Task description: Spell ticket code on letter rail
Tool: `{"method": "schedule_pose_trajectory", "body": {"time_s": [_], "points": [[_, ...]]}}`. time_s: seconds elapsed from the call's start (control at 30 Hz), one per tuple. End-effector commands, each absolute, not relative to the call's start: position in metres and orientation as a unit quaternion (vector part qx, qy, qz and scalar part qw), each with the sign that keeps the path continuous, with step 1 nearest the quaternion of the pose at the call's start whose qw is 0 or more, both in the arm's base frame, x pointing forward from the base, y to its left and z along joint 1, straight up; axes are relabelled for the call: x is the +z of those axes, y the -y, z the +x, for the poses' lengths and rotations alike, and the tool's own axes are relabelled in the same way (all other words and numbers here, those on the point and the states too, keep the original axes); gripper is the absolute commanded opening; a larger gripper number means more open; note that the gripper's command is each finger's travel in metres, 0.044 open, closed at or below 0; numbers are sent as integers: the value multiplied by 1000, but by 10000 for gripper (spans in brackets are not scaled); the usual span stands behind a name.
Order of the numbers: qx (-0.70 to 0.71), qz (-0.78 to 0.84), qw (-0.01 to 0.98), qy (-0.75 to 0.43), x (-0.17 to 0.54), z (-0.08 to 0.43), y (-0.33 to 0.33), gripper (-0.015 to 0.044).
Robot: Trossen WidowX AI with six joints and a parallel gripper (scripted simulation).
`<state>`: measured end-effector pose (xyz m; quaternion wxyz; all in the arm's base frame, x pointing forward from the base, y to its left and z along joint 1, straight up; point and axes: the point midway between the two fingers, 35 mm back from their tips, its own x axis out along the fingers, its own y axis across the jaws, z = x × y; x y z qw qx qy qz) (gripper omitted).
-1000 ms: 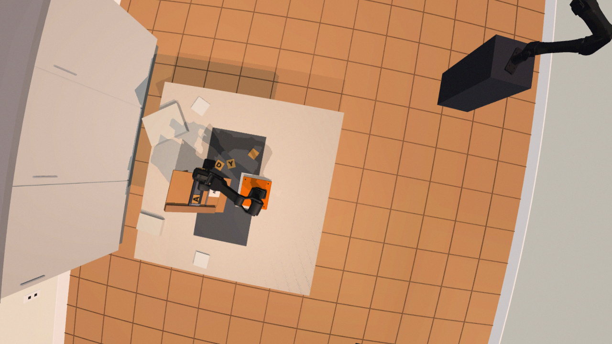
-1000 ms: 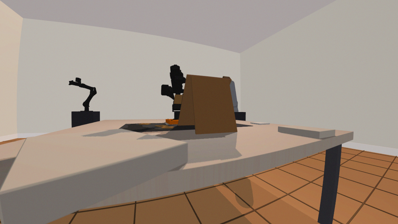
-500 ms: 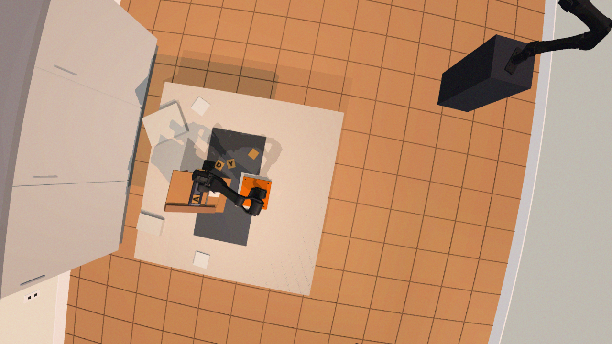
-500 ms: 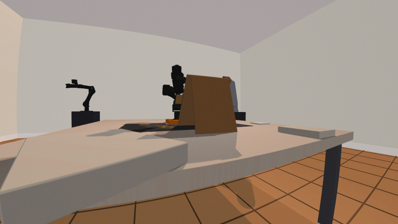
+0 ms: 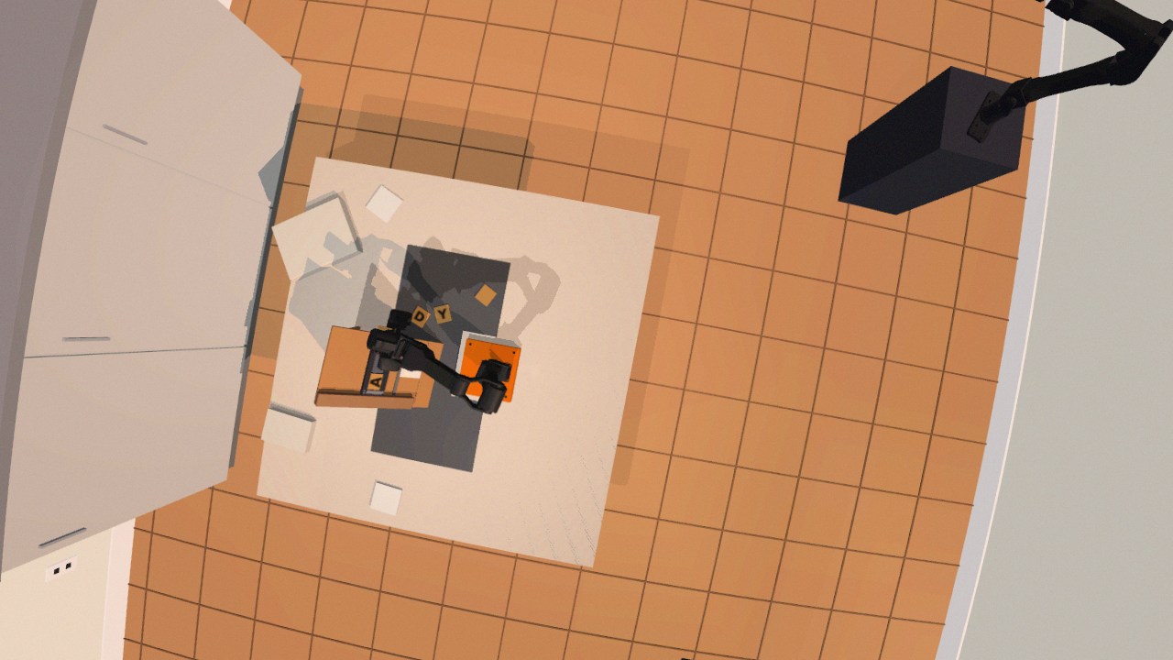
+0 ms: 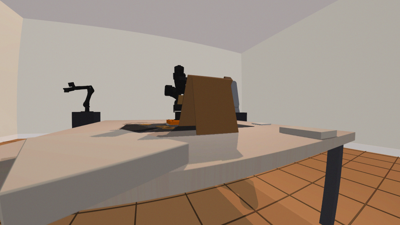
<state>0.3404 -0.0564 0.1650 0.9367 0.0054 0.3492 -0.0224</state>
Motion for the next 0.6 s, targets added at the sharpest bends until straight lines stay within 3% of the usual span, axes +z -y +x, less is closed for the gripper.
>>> {"method": "schedule_pose_trajectory", "body": {"time_s": [0.0, 0.57], "points": [[-25, 7, 937, -348, 165, 341, 55, 0], [-25, 7, 937, -348, 165, 341, 46, 0]]}}
